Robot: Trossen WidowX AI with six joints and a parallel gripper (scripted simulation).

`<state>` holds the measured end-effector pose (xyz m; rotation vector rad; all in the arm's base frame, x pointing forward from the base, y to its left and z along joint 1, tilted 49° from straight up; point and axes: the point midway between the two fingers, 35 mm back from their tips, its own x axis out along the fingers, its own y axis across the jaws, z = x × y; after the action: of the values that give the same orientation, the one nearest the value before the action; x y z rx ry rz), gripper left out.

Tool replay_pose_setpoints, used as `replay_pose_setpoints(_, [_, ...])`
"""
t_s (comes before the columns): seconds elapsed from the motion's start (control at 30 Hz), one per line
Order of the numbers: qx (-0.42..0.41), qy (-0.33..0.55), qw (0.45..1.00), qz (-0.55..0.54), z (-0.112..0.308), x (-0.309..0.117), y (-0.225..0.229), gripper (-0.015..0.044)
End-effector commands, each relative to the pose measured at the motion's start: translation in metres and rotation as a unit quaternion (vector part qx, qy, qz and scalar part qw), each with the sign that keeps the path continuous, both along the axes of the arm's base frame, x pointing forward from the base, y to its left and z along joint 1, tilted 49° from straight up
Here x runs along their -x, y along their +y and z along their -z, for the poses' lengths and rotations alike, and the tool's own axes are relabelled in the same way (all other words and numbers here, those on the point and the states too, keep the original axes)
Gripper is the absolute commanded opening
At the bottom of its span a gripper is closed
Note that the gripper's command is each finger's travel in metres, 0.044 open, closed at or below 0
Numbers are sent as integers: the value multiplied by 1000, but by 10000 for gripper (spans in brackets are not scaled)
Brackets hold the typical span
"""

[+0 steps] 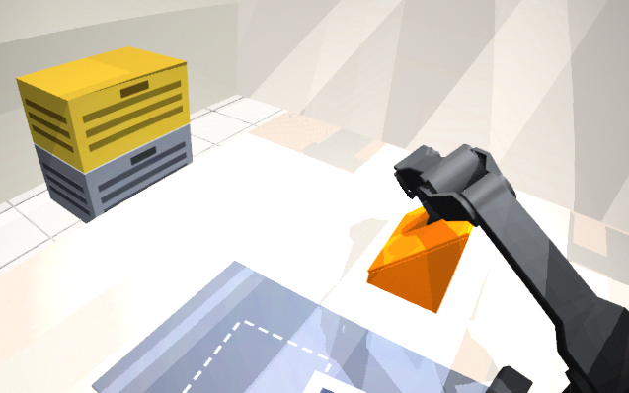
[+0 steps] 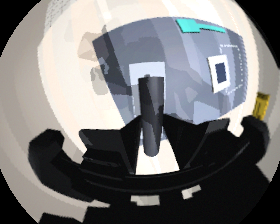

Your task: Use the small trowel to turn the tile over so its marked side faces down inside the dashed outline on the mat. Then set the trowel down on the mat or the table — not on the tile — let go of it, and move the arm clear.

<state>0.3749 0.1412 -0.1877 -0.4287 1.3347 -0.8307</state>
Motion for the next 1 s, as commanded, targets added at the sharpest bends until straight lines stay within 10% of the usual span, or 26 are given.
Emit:
replay_pose_setpoints(0.0, [-1,23,999,-23,2,-1,0,130])
replay_pose_setpoints(0.97, [6,324,897,-300,2,-1,0,130])
